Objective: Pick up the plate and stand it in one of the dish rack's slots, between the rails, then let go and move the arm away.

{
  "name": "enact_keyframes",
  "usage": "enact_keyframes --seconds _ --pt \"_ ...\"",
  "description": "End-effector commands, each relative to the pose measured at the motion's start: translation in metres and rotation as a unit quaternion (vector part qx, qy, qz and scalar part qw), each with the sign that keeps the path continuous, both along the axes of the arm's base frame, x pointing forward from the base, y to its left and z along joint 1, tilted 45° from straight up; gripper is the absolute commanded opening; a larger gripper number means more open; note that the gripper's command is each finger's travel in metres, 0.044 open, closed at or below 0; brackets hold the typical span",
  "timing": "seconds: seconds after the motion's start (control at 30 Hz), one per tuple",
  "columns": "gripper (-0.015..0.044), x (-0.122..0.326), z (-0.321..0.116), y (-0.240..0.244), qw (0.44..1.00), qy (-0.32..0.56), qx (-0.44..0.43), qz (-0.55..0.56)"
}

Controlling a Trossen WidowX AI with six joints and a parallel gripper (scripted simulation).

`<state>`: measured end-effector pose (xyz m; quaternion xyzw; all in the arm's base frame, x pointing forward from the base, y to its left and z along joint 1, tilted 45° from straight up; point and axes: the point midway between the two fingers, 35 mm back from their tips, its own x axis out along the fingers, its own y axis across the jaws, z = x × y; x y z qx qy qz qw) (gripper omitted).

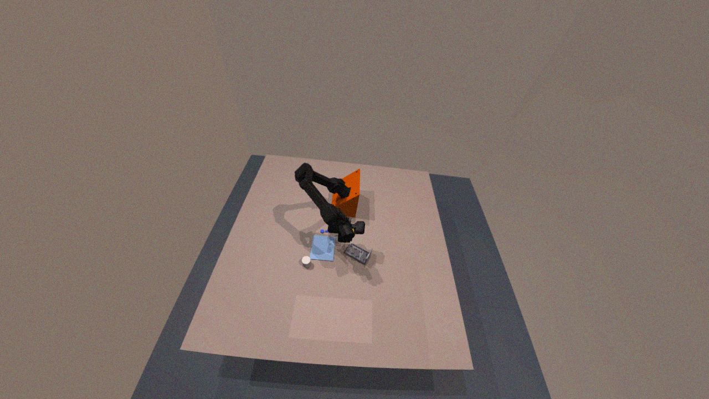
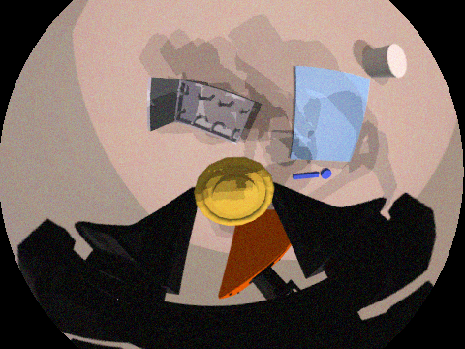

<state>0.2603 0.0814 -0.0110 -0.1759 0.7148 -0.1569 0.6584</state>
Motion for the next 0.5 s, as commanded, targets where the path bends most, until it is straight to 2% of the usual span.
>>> enact_keyframes --seconds 0.0,0.47 --pt "0.0000 -0.001 -0.011 -0.005 0.998 0.034 0.044 0.028" --pt "0.0000 0.000 -0.037 -0.015 0.972 0.087 0.173 0.131"
